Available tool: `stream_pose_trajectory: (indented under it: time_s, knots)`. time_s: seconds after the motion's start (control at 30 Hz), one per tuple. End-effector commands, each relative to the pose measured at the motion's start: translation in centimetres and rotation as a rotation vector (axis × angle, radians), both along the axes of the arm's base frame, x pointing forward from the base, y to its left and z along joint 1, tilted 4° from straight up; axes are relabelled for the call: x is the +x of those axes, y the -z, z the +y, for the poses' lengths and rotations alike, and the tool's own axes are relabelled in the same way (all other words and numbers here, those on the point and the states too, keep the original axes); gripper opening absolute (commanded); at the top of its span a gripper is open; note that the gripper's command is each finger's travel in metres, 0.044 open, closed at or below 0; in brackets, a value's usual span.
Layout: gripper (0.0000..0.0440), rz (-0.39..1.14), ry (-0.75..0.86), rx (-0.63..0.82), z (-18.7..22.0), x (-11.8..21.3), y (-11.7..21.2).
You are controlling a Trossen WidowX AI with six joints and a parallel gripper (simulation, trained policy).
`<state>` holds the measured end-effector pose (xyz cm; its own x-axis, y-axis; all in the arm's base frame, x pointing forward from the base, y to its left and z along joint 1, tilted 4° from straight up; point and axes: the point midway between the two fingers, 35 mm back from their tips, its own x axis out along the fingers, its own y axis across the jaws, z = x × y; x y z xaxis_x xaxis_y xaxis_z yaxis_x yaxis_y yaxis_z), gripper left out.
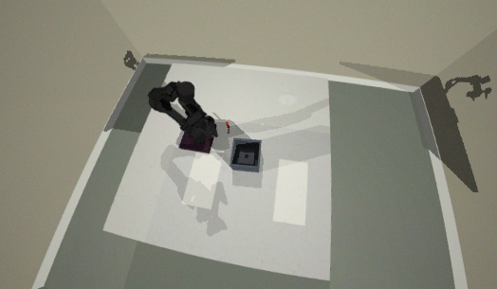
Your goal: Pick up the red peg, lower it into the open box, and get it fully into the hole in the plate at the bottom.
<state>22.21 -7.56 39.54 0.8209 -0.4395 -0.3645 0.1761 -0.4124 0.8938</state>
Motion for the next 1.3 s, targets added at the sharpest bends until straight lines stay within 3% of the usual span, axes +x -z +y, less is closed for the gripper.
stream_pose_trajectory:
  time_s: [0.0,0.67,1.27]
  knots:
    - [0.044,0.022,-0.041,0.044,1.0,0.8,1.0]
    - [0.044,0.215,-0.364,0.279,9.7,3.0,6.9]
    - [0.044,0.563,-0.68,0.332,17.6,0.6,13.8]
